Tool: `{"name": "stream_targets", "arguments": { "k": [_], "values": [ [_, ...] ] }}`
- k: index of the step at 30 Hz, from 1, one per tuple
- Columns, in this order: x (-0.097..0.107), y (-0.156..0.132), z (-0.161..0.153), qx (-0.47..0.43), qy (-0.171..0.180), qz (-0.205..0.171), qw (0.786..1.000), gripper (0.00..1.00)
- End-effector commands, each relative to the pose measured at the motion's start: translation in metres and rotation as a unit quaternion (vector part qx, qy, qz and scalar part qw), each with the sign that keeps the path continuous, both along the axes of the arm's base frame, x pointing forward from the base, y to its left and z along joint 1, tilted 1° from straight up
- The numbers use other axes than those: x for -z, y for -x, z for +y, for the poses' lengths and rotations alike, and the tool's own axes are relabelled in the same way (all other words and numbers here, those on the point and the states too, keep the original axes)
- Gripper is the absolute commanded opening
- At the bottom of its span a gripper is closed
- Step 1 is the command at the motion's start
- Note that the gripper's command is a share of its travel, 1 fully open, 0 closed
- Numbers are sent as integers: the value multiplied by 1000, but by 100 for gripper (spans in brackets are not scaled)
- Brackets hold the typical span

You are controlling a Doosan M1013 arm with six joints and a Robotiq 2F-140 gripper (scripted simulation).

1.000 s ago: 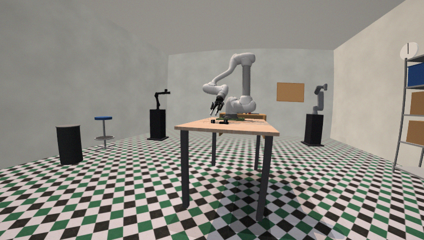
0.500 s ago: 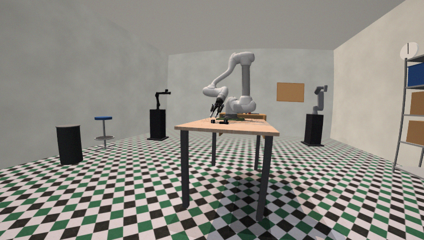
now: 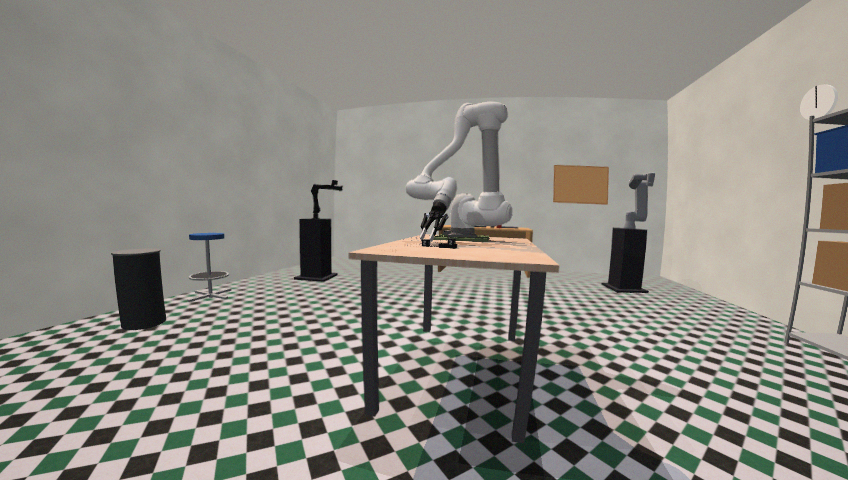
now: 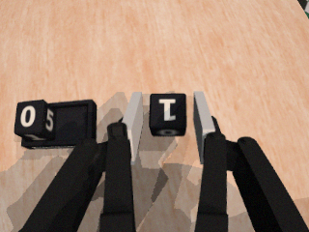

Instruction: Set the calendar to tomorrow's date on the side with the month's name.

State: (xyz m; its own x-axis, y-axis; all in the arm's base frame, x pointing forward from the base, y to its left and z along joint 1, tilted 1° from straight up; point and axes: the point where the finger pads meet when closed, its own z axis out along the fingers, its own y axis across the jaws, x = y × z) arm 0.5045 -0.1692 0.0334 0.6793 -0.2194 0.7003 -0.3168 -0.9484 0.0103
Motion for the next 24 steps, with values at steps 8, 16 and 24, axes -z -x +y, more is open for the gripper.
{"name": "stream_targets", "arguments": {
  "k": [8, 16, 24],
  "values": [
    [11, 0, 0, 0, 0, 0, 1000, 29],
    [18, 0, 0, 0, 0, 0, 1000, 29],
    [19, 0, 0, 0, 0, 0, 1000, 29]
  ]
}}
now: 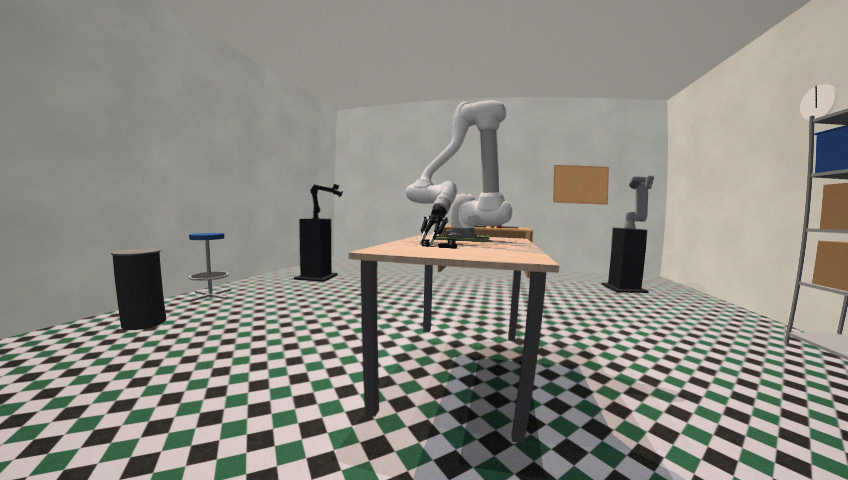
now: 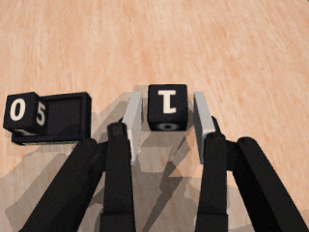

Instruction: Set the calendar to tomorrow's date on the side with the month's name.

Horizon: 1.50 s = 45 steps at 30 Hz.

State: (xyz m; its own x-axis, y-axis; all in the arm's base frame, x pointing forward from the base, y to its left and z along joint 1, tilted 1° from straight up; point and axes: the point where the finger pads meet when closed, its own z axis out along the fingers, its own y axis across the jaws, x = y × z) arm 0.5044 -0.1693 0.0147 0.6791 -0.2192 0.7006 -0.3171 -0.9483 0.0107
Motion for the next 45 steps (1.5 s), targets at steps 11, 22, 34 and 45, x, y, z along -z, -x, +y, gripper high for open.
{"name": "stream_targets", "arguments": {
  "k": [11, 22, 34, 45],
  "values": [
    [0, 0, 0, 0, 0, 0, 1000, 29],
    [0, 0, 0, 0, 0, 0, 1000, 29],
    [0, 0, 0, 0, 0, 0, 1000, 29],
    [0, 0, 0, 0, 0, 0, 1000, 17]
  ]
}}
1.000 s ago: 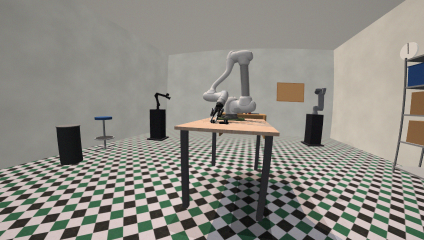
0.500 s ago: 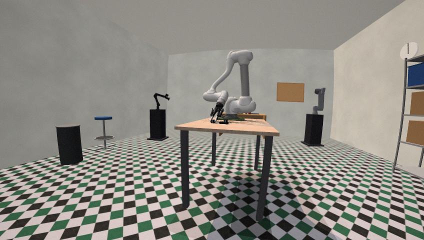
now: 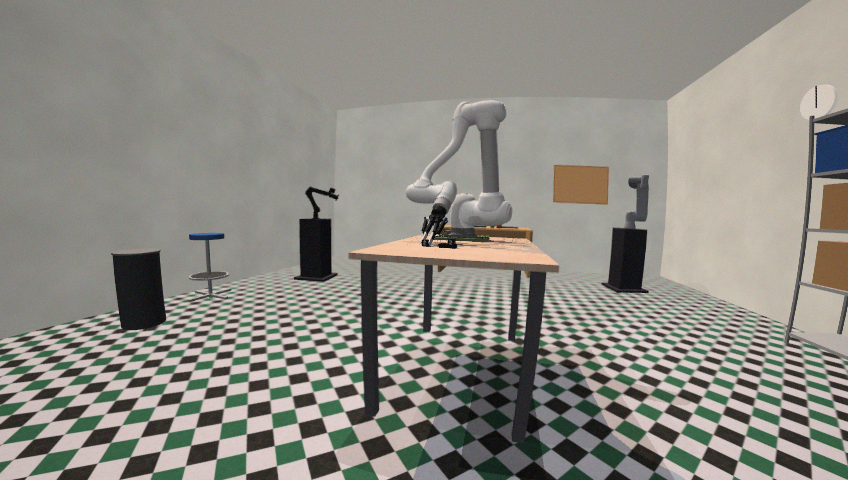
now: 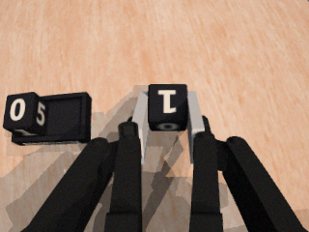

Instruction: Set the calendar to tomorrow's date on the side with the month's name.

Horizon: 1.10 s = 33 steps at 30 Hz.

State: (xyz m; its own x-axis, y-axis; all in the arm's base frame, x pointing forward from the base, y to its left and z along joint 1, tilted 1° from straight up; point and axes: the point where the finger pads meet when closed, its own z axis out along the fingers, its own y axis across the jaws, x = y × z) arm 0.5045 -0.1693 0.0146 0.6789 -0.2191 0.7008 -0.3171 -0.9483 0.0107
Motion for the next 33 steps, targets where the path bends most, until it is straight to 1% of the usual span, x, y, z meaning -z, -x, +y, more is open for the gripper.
{"name": "stream_targets", "arguments": {
  "k": [1, 28, 33],
  "values": [
    [0, 0, 0, 0, 0, 0, 1000, 17],
    [0, 0, 0, 0, 0, 0, 1000, 17],
    [-6, 0, 0, 0, 0, 0, 1000, 17]
  ]
}}
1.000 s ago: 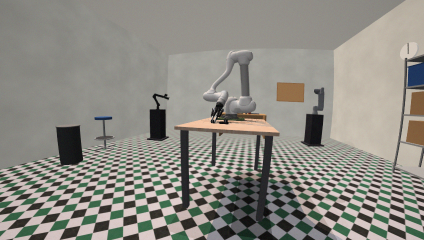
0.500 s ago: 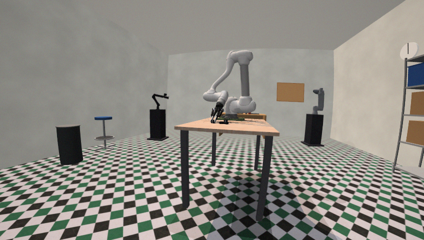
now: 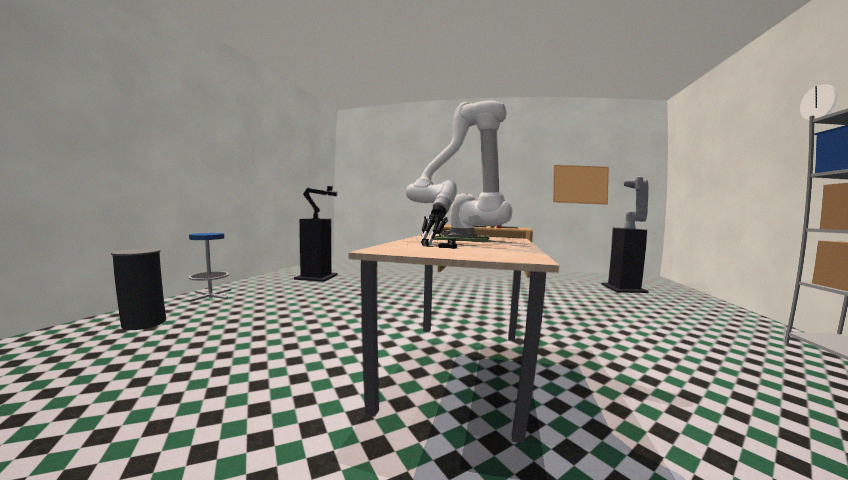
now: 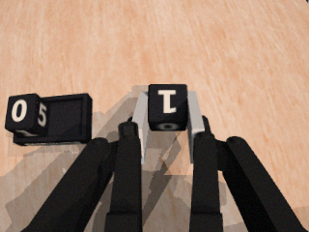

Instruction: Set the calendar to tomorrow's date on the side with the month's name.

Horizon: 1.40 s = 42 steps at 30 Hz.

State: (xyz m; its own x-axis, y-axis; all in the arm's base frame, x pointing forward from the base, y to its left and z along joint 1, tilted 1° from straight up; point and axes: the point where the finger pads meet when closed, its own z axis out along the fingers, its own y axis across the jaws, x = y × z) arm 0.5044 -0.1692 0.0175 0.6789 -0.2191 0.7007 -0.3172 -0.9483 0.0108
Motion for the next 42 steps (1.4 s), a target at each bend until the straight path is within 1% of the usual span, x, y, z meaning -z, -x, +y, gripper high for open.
{"name": "stream_targets", "arguments": {
  "k": [1, 5, 15, 19, 25, 42],
  "values": [
    [-5, 0, 0, 0, 0, 0, 1000, 17],
    [-11, 0, 0, 0, 0, 0, 1000, 17],
    [-53, -1, 0, 0, 0, 0, 1000, 17],
    [-64, -1, 0, 0, 0, 0, 1000, 17],
    [-67, -1, 0, 0, 0, 0, 1000, 17],
    [-67, -1, 1, -1, -1, 0, 1000, 17]
  ]
}}
